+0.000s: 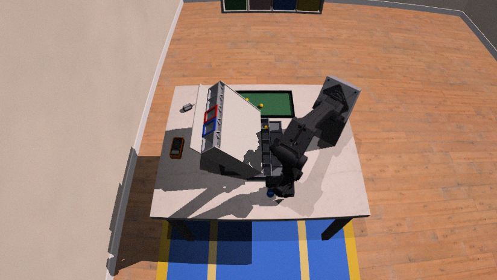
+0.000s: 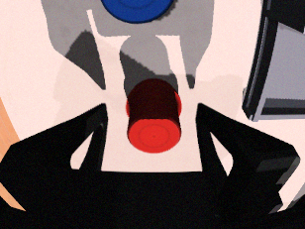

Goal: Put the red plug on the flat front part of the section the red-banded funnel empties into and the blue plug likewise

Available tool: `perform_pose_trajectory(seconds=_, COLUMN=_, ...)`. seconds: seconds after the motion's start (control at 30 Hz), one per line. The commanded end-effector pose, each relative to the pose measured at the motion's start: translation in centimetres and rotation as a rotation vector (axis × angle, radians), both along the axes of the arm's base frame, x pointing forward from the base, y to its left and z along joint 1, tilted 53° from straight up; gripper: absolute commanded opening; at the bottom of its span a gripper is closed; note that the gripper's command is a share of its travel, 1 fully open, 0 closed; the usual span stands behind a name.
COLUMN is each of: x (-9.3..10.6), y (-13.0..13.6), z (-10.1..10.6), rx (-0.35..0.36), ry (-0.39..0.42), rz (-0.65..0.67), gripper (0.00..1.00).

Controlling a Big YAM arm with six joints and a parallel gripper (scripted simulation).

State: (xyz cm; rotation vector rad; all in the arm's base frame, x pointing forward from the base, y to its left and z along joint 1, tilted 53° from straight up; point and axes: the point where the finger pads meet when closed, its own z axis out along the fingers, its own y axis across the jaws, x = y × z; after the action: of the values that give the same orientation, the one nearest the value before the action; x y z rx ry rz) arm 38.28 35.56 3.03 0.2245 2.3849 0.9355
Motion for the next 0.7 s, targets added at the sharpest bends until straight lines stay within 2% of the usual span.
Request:
perform_pose_trajectory(seconds=0.0, x=-0.78, y=0.25, z=-0.4, rx=0.0, ry=0.006, rz=0.007, gripper=0.63)
perform_pose_trajectory(seconds=0.67, x=-0.95, y=0.1, z=-0.61, rx=-0.001, ry=0.007, rz=0.007, gripper=0.63)
